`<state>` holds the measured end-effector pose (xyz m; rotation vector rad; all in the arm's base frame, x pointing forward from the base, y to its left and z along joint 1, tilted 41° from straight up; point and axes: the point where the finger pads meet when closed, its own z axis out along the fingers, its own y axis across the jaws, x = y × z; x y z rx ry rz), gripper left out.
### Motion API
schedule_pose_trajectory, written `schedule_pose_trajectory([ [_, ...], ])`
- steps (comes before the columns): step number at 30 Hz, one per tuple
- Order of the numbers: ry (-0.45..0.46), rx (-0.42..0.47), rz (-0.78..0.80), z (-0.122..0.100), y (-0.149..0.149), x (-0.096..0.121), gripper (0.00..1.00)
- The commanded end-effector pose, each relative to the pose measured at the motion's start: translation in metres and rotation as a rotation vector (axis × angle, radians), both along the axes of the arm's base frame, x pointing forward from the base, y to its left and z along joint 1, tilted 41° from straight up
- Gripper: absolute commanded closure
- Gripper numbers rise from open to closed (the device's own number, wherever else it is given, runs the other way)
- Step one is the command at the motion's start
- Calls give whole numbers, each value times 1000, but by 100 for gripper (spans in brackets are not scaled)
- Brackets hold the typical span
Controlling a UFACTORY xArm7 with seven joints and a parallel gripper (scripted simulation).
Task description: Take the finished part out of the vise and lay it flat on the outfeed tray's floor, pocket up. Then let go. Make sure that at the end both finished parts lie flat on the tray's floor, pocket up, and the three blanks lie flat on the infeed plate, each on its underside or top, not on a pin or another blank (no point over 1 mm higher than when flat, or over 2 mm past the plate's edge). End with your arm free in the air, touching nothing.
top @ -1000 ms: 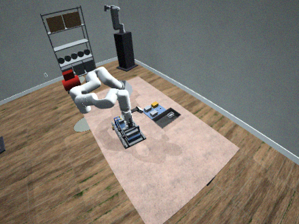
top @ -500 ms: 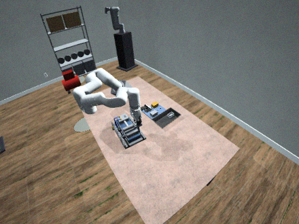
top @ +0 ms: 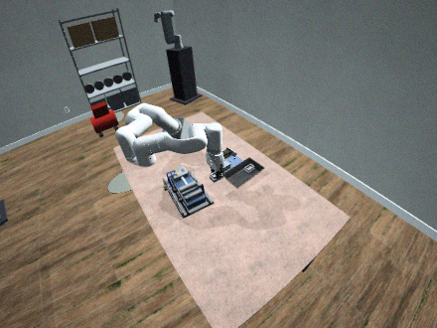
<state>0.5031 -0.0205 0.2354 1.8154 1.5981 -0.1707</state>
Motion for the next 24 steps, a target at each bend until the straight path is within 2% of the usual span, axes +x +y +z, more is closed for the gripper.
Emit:
schedule_pose_trajectory([
  [1, 14, -7, 8, -19, 34, 16, 100],
  [12, 18, 1, 32, -53, 95, 28, 100],
  [14, 18, 1, 32, -53, 95, 28, 100],
  [18, 19, 9, 41, -68, 122, 30, 100],
  [24, 19, 11, 42, -71, 128, 30, 100],
])
